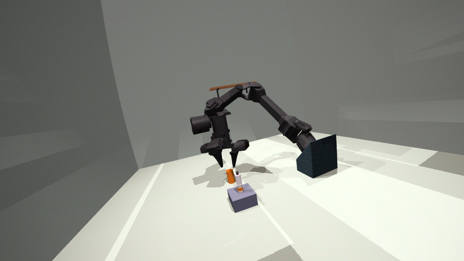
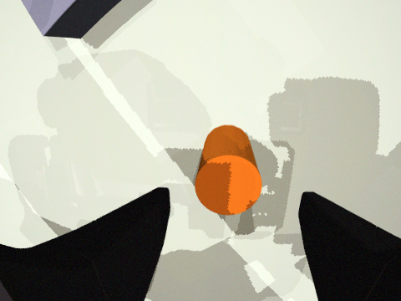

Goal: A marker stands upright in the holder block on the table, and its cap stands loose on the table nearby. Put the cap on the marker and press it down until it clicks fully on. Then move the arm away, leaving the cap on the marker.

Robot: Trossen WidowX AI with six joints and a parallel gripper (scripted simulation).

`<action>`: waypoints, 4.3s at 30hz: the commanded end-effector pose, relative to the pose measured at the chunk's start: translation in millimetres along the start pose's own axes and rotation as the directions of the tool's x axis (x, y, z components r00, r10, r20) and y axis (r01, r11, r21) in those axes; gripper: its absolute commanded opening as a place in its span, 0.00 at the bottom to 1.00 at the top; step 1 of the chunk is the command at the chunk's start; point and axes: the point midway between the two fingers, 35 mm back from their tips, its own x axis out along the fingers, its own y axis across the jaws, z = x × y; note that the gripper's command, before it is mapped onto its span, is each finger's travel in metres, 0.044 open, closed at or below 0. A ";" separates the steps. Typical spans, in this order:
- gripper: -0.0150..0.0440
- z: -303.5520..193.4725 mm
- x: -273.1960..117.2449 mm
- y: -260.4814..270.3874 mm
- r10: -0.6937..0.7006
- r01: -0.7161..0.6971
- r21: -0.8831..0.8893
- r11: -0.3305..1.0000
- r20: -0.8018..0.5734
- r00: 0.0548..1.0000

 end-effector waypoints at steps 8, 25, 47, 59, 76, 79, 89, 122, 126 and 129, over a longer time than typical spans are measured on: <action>0.67 -0.7 18.8 1.2 0.001 -0.001 -0.006 1.000 -0.007 1.000; 0.67 -2.2 45.7 1.9 0.000 0.000 -0.006 1.000 -0.009 1.000; 0.25 -1.7 44.5 1.4 0.000 0.000 -0.006 1.000 -0.009 1.000; 0.25 0.1 11.4 1.1 0.002 -0.002 -0.007 1.000 -0.006 1.000; 0.25 22.7 -20.4 11.1 0.007 -0.007 -0.009 1.000 0.005 1.000; 0.25 33.2 -25.5 16.1 0.010 -0.010 -0.010 1.000 0.009 1.000; 0.25 66.2 -42.3 36.5 0.017 -0.017 -0.017 1.000 0.017 1.000; 0.25 120.4 -67.4 88.8 0.008 -0.008 -0.007 1.000 0.001 1.000; 0.25 120.9 -61.2 88.6 0.008 -0.008 -0.007 1.000 0.001 1.000; 0.25 121.1 -56.4 88.4 0.008 -0.008 -0.006 1.000 0.001 1.000</action>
